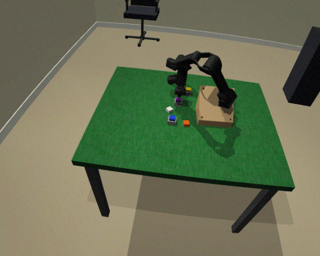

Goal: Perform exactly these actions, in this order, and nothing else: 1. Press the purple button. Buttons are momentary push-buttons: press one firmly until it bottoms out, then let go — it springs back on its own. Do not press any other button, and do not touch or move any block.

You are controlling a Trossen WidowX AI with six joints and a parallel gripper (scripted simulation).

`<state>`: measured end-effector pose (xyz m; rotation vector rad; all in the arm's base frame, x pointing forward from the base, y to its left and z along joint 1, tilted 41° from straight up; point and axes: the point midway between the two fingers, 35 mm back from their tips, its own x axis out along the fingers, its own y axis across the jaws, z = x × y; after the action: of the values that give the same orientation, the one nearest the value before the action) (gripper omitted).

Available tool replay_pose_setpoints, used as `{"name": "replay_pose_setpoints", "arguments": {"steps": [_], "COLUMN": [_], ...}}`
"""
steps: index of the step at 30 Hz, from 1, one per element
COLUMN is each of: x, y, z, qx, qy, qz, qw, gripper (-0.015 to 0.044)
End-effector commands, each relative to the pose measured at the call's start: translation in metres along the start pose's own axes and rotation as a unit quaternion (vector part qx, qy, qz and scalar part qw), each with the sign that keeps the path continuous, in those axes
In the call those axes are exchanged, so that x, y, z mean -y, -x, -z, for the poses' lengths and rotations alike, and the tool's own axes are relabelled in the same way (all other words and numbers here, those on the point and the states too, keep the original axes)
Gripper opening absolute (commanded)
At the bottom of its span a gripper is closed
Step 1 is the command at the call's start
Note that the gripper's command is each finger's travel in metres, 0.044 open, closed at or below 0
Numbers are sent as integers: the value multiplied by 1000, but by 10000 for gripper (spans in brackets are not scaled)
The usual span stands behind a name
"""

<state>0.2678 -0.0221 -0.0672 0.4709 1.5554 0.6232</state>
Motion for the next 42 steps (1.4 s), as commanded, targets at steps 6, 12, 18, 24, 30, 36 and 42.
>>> {"name": "replay_pose_setpoints", "arguments": {"steps": [6,12,18,24,30,36,42], "x": [-1,-1,-1,-1,-2,-2,-2], "y": [-2,-6,-16,-26,-35,-36,-36], "z": [0,0,0,0,0,0,0], "qx": [1,1,1,1,1,1,1], "qy": [-2,-2,-2,-2,-2,-2,-2], "qz": [-3,-3,-3,-3,-3,-3,-3], "qw": [1000,1000,1000,1000,1000,1000,1000], "gripper": [20,20,20,20,20,20,20]}}
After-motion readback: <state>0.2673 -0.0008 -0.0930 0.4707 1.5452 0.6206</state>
